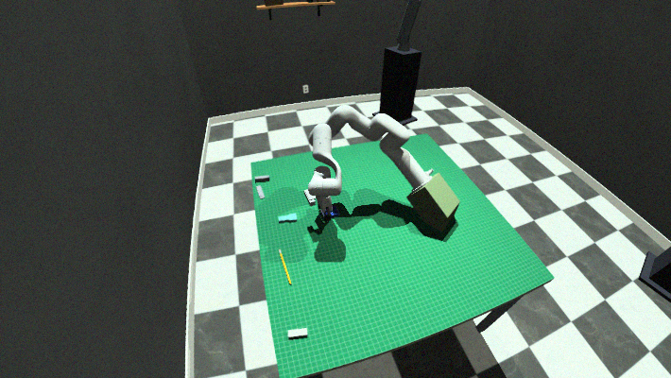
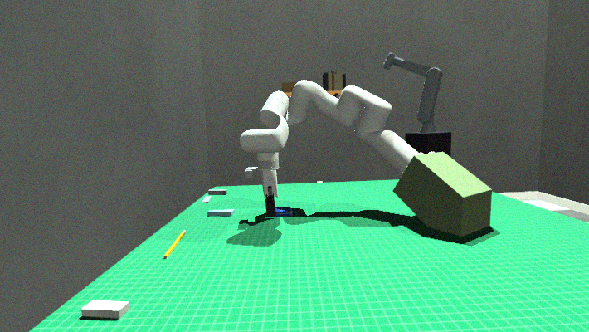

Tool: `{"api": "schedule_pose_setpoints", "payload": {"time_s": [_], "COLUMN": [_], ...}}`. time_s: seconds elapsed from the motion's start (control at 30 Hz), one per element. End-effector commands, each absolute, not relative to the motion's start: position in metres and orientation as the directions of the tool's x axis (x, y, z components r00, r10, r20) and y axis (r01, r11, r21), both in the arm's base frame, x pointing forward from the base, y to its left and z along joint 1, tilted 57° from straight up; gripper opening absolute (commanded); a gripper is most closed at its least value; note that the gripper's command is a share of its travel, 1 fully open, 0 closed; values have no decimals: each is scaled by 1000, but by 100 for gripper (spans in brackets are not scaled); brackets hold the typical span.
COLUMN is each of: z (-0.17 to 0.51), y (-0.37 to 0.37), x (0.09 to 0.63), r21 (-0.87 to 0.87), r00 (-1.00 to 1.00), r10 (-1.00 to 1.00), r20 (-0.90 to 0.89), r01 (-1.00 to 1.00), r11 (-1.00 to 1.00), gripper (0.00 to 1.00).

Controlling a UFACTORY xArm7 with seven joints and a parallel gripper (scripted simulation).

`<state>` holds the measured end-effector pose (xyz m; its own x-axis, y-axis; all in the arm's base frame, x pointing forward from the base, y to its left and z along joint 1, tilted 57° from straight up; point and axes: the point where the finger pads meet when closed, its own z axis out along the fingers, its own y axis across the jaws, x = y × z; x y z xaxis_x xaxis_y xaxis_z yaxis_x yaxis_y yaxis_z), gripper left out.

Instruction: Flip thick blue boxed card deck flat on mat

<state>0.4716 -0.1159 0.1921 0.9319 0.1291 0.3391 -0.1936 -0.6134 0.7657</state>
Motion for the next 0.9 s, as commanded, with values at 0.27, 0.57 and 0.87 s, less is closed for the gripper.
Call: {"api": "schedule_pose_setpoints", "payload": {"time_s": [0.27, 0.57, 0.87], "z": [193, 197, 204], "y": [-113, -107, -98], "x": [472, 470, 466], "r21": [764, 764, 764], "r00": [931, 931, 931], "r10": [132, 132, 132], "r20": [341, 341, 341], "r01": [-193, -193, -193], "r11": [-615, -615, -615], "gripper": [100, 100, 100]}}
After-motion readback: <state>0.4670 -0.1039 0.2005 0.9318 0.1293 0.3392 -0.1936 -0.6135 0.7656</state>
